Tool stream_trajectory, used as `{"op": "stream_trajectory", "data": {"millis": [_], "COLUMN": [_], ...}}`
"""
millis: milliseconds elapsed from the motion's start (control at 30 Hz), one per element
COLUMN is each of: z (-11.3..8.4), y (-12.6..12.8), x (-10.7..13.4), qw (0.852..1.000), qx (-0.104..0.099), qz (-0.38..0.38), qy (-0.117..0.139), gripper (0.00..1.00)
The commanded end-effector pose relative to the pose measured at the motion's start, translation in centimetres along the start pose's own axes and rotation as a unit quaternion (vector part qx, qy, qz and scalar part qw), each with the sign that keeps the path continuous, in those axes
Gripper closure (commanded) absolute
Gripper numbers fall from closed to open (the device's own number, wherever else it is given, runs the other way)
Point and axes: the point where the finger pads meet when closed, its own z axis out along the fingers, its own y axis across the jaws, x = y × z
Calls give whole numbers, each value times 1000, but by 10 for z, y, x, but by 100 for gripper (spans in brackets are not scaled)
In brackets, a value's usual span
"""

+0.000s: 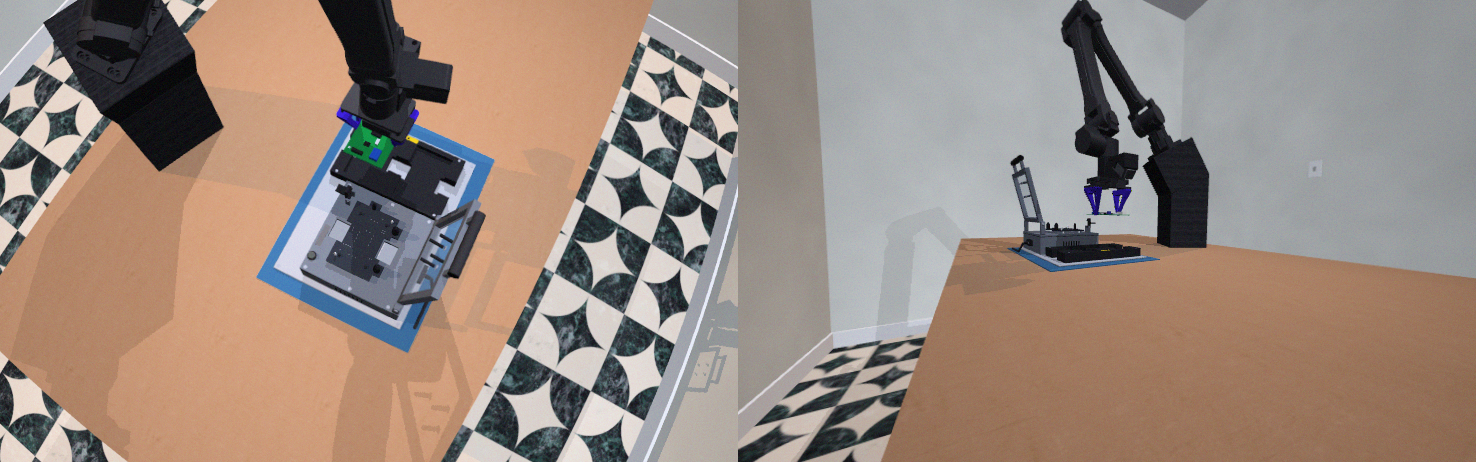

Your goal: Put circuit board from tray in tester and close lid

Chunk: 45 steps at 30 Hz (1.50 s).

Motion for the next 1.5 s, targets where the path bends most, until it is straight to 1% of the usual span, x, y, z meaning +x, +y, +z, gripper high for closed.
{"op": "stream_trajectory", "data": {"millis": [0,1133,1467], "z": [-9,-10,-11], "y": [-3,-3,-5], "x": [-9,-9,-6], "qw": [1000,1000,1000], "qx": [7,7,9], "qz": [-7,-21,-20], "qy": [-6,-6,-7], "gripper": [28,28,28]}}
